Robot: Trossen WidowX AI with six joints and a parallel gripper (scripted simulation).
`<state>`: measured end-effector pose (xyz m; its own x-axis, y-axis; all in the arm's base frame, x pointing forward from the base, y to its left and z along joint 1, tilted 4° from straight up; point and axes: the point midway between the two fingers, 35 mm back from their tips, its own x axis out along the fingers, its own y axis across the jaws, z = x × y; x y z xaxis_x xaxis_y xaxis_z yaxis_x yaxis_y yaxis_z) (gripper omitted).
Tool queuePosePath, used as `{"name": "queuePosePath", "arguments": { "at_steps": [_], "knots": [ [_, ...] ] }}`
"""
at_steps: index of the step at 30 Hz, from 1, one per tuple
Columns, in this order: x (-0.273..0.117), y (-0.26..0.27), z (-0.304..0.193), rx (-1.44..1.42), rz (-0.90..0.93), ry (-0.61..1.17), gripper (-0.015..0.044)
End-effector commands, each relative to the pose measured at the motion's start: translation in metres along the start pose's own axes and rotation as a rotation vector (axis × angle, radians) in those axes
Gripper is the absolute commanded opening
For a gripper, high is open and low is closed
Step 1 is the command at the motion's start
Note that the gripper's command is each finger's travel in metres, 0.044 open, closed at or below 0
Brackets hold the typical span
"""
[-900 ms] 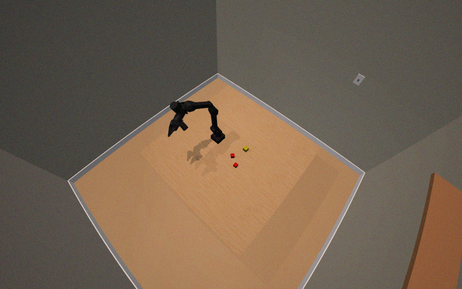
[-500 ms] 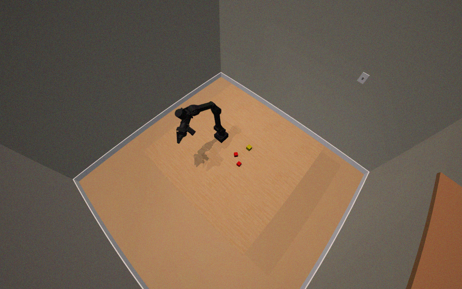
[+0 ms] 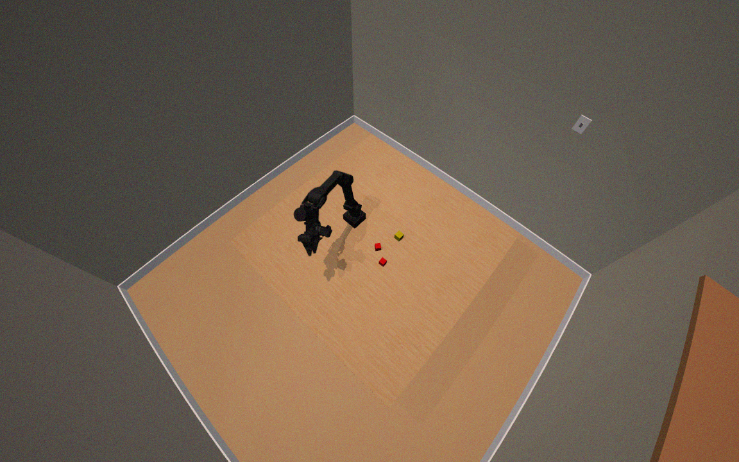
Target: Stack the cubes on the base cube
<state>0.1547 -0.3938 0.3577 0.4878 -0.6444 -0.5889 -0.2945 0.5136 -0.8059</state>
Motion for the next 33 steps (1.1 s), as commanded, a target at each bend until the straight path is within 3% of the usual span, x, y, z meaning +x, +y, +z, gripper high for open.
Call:
{"name": "queuePosePath", "arguments": {
  "at_steps": [1, 17, 33],
  "knots": [
    [0.028, 0.023, 0.036, 0.108, 0.111, -0.050, 0.0265],
    [0.082, 0.119, 0.161, 0.371, 0.500, -0.056, 0.0265],
    [0.077, 0.238, 0.260, 0.475, 0.797, 0.176, 0.0265]
  ]
}}
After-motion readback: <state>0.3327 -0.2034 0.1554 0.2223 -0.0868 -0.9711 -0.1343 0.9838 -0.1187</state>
